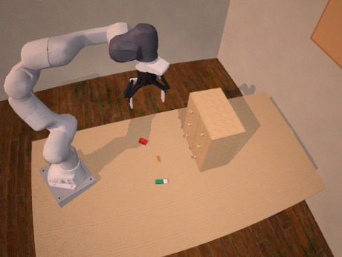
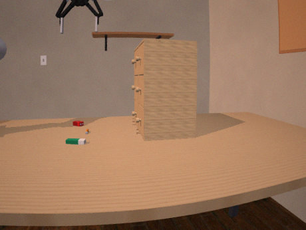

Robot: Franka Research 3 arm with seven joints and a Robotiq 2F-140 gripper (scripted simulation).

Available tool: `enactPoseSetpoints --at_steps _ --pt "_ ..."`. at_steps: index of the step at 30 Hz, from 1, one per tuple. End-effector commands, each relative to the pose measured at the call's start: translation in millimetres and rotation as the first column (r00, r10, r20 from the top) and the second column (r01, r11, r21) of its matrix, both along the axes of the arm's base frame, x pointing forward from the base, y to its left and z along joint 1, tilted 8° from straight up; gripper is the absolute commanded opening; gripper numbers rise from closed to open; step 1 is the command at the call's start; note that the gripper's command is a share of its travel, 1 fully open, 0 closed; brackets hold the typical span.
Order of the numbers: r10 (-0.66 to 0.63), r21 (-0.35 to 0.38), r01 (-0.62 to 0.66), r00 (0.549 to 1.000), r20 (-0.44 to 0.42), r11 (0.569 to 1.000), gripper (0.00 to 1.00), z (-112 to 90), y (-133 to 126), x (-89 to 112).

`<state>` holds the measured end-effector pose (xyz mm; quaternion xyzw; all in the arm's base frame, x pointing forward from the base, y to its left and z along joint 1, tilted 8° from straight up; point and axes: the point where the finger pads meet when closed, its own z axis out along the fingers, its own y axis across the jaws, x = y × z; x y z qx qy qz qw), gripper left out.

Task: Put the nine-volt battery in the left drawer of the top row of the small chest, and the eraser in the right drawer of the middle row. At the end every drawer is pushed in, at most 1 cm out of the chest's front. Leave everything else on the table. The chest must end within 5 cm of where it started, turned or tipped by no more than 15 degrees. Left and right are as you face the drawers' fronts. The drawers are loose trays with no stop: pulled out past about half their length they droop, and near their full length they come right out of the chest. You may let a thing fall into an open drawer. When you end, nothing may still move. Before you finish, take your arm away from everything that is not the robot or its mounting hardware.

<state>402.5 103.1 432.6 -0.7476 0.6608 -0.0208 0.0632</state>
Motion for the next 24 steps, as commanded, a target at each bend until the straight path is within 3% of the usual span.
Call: enactPoseSetpoints --at_steps 1,4,7,9,11,12,16,17,18,19,21,22,24 --pt "-0.005 0.002 0.005 1.000 -0.002 1.000 1.00 0.2 1.1 -0.2" --pt "-0.024 0.003 0.024 1.000 -0.001 1.000 1.00 0.2 0.0 -0.1" --pt "-0.155 0.019 0.156 0.988 -0.011 0.988 1.00 0.8 0.0 -0.4" --pt "-0.310 0.035 0.310 0.951 -0.025 0.950 1.00 1.2 0.0 -0.6" --pt "-0.310 0.035 0.310 0.951 -0.025 0.950 1.00 1.2 0.0 -0.6" --pt "-0.400 0.044 0.401 0.916 -0.035 0.915 1.00 1.4 0.1 -0.6" --pt "-0.400 0.044 0.401 0.916 -0.035 0.915 1.00 1.4 0.1 -0.6" --pt "-0.494 0.052 0.496 0.868 -0.047 0.866 1.00 1.4 0.2 -0.6" --pt "-0.494 0.052 0.496 0.868 -0.047 0.866 1.00 1.4 0.2 -0.6" --pt "-0.562 0.057 0.564 0.825 -0.056 0.824 1.00 1.3 0.2 -0.4" --pt "-0.588 0.060 0.591 0.806 -0.061 0.804 1.00 1.3 0.2 -0.4" --pt "-0.638 0.062 0.641 0.767 -0.068 0.765 1.00 1.0 0.3 -0.2" --pt "-0.677 0.065 0.681 0.732 -0.076 0.729 1.00 1.0 0.3 -0.2"
